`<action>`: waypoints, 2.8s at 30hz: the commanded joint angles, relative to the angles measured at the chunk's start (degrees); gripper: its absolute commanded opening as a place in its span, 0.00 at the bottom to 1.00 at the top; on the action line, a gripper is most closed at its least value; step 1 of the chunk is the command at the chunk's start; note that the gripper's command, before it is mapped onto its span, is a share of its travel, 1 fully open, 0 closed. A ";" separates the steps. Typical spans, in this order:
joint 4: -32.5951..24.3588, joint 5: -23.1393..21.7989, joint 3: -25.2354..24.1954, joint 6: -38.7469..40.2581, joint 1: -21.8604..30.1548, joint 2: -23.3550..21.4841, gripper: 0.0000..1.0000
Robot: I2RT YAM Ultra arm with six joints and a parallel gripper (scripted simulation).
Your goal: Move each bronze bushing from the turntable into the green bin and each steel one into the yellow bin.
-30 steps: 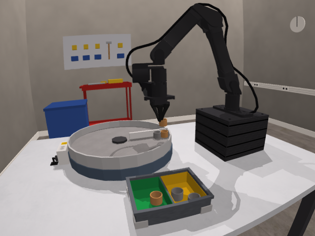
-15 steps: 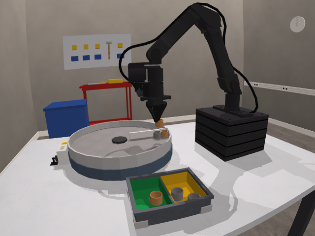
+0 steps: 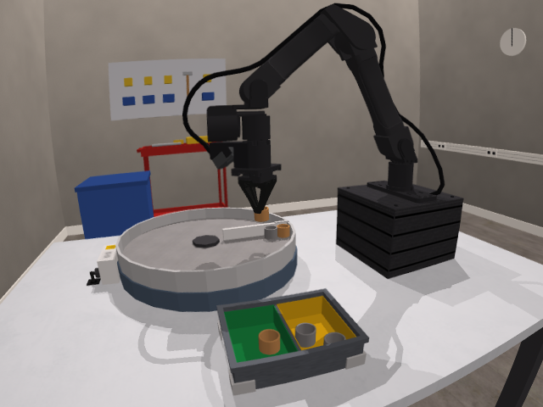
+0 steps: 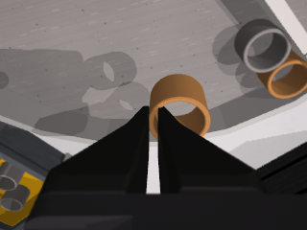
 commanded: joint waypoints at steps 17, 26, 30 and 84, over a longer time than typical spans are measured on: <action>-6.89 0.75 17.11 -39.51 9.15 9.11 0.00; -10.37 0.70 25.29 -57.35 13.18 13.91 0.00; -11.66 0.77 29.12 -67.17 15.62 16.16 0.00; -28.23 0.73 67.62 -153.18 35.48 38.79 0.00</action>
